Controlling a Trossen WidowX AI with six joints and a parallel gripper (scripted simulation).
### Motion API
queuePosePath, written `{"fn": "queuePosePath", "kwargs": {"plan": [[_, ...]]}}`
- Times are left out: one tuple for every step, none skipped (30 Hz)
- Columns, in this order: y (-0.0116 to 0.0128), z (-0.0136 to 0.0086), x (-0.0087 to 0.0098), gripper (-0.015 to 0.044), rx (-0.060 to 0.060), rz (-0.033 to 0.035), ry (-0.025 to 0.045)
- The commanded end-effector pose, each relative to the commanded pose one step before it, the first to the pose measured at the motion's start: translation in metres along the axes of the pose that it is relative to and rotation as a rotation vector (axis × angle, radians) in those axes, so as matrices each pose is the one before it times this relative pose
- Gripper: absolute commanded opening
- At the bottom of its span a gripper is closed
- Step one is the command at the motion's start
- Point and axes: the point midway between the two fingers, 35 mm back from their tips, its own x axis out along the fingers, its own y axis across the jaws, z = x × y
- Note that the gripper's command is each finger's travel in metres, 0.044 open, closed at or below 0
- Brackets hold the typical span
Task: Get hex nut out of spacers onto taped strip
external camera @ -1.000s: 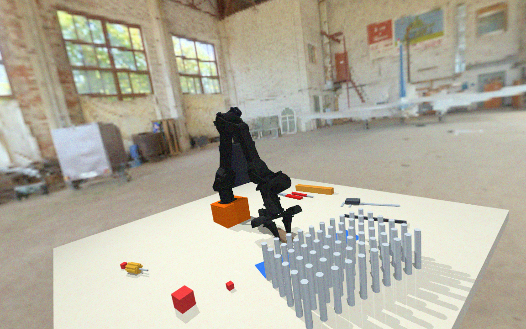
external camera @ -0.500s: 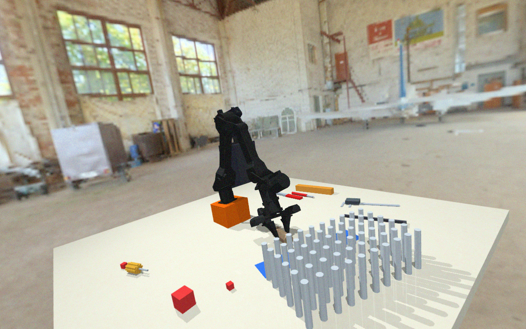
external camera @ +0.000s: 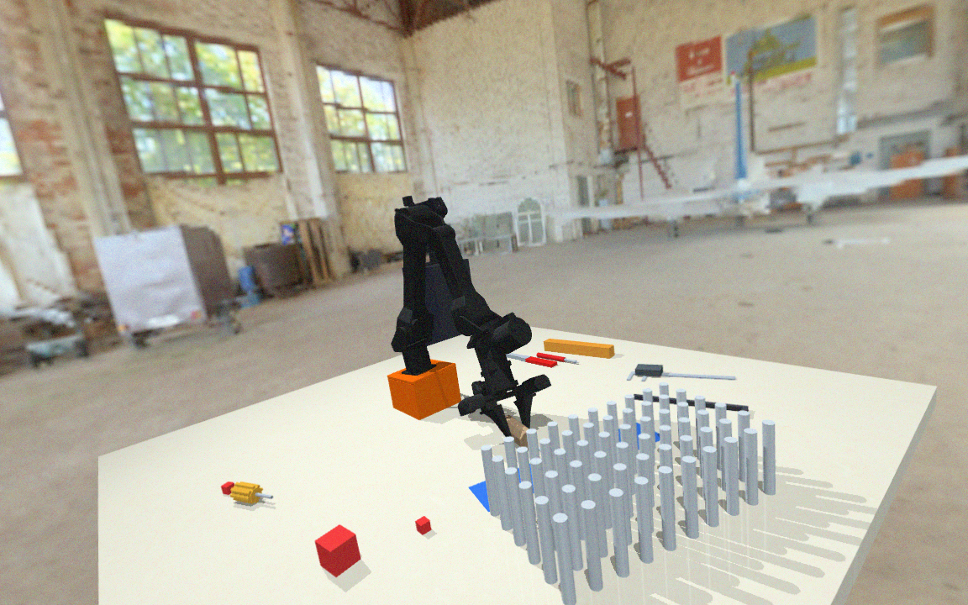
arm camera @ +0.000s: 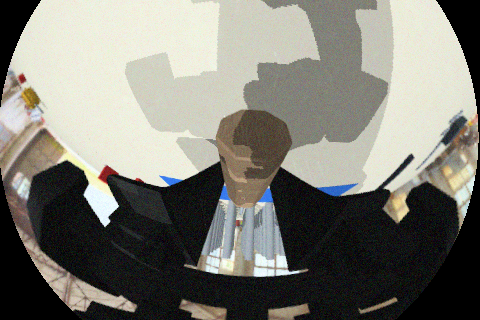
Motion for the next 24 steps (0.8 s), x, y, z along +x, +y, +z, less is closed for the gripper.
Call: {"fn": "queuePosePath", "kwargs": {"plan": [[0.00078,0.00289,-0.00212,0.0000,0.0038,0.00325,0.00345],[0.00000,0.00056,-0.00030,0.0000,0.0000,-0.00001,-0.00005],[0.00000,0.00056,-0.00030,0.0000,0.0000,-0.00001,-0.00005],[0.00000,0.00056,-0.00030,0.0000,0.0000,-0.00001,-0.00005],[0.00000,0.00060,-0.00032,0.0000,0.0000,-0.00001,-0.00006],[0.00000,0.00061,-0.00032,0.0000,0.0000,-0.00001,-0.00006],[0.00000,0.00060,-0.00032,0.0000,0.0000,-0.00001,-0.00006],[0.00000,0.00060,-0.00032,0.0000,0.0000,-0.00001,-0.00006],[0.00000,0.00060,-0.00032,0.0000,0.0000,-0.00001,-0.00006],[0.00000,0.00060,-0.00032,0.0000,0.0000,-0.00001,-0.00006],[0.00000,0.00060,-0.00032,0.0000,0.0000,-0.00001,-0.00006],[0.00000,0.00060,-0.00032,0.0000,0.0000,-0.00001,-0.00006],[0.00000,0.00060,-0.00032,0.0000,0.0000,-0.00001,-0.00006],[0.00000,0.00060,-0.00032,0.0000,0.0000,-0.00001,-0.00006],[0.00000,0.00060,-0.00032,0.0000,0.0000,-0.00001,-0.00006],[0.00000,0.00060,-0.00032,0.0000,0.0000,-0.00001,-0.00006],[0.00000,0.00060,-0.00032,0.0000,0.0000,-0.00001,-0.00006],[0.00000,0.00060,-0.00032,0.0000,0.0000,-0.00001,-0.00006],[0.00000,0.00060,-0.00032,0.0000,0.0000,-0.00001,-0.00006],[0.00000,0.00060,-0.00032,0.0000,0.0000,-0.00001,-0.00006],[0.00000,0.00060,-0.00032,0.0000,0.0000,-0.00001,-0.00006],[0.00000,0.00060,-0.00032,0.0000,0.0000,-0.00001,-0.00006],[0.00000,0.00060,-0.00032,0.0000,0.0000,-0.00001,-0.00006],[0.00000,0.00060,-0.00032,0.0000,0.0000,-0.00001,-0.00006]]}}
